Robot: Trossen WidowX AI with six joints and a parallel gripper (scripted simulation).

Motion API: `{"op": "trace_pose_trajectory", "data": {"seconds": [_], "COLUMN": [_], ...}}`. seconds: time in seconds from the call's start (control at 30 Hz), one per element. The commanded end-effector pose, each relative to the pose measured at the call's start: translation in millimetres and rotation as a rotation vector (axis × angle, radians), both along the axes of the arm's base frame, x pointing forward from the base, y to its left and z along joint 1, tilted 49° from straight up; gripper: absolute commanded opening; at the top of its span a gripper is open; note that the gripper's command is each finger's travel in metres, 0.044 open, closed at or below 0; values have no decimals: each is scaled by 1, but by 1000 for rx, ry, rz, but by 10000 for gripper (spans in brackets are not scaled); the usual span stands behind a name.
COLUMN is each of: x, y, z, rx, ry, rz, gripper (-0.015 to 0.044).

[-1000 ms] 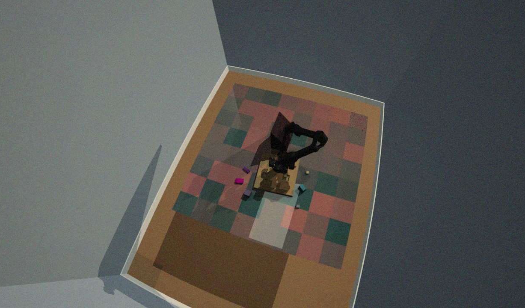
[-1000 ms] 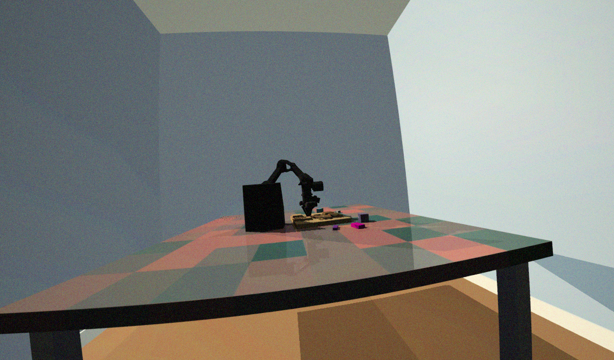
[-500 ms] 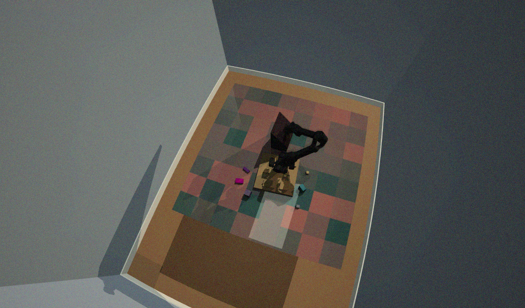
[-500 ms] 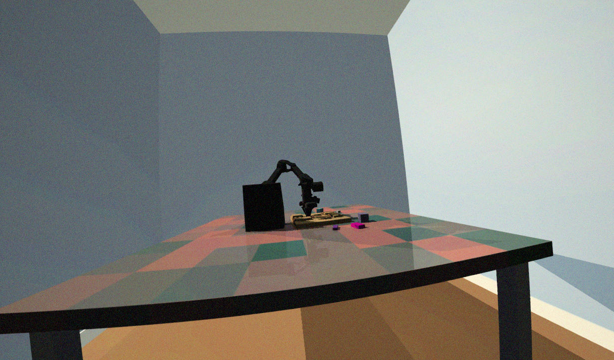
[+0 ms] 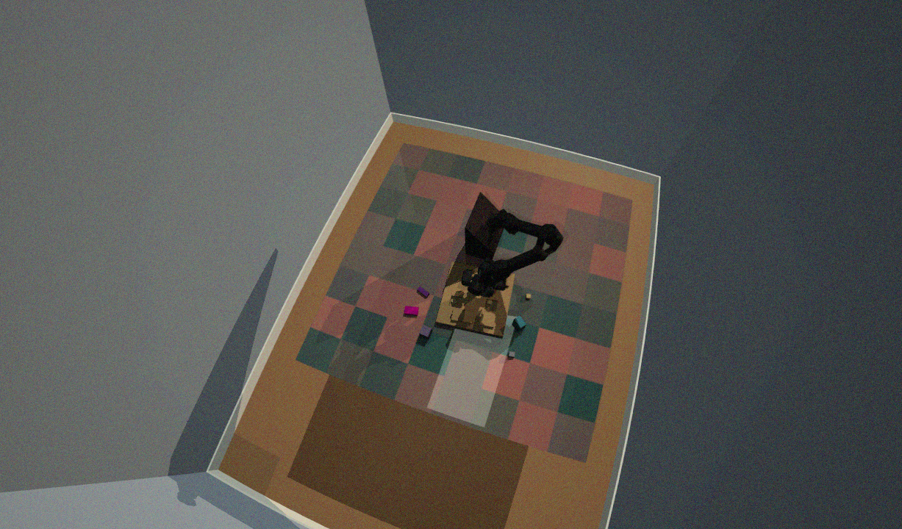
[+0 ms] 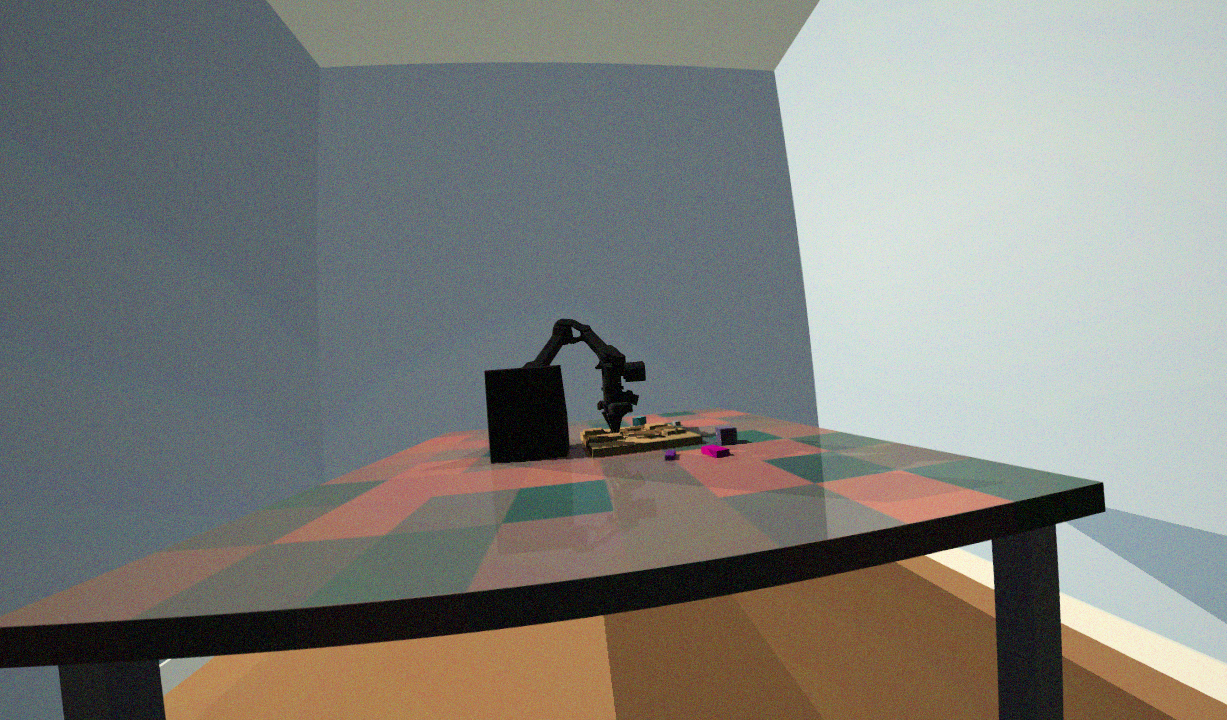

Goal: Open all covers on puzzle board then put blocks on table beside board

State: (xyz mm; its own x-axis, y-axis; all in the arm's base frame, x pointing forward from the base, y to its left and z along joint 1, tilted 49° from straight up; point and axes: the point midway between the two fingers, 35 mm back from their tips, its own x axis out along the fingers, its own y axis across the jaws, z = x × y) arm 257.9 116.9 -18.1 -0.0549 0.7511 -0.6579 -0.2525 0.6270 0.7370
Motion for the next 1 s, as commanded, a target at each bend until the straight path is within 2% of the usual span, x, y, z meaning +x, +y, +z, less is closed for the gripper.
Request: {"op": "trace_pose_trajectory", "data": {"seconds": [0.0, 0.97], "x": [4, 5], "y": [-5, -34], "z": [5, 28], "rx": [-2, 0], "ry": [-14, -9], "rz": [0, -2], "gripper": [80, 80]}}
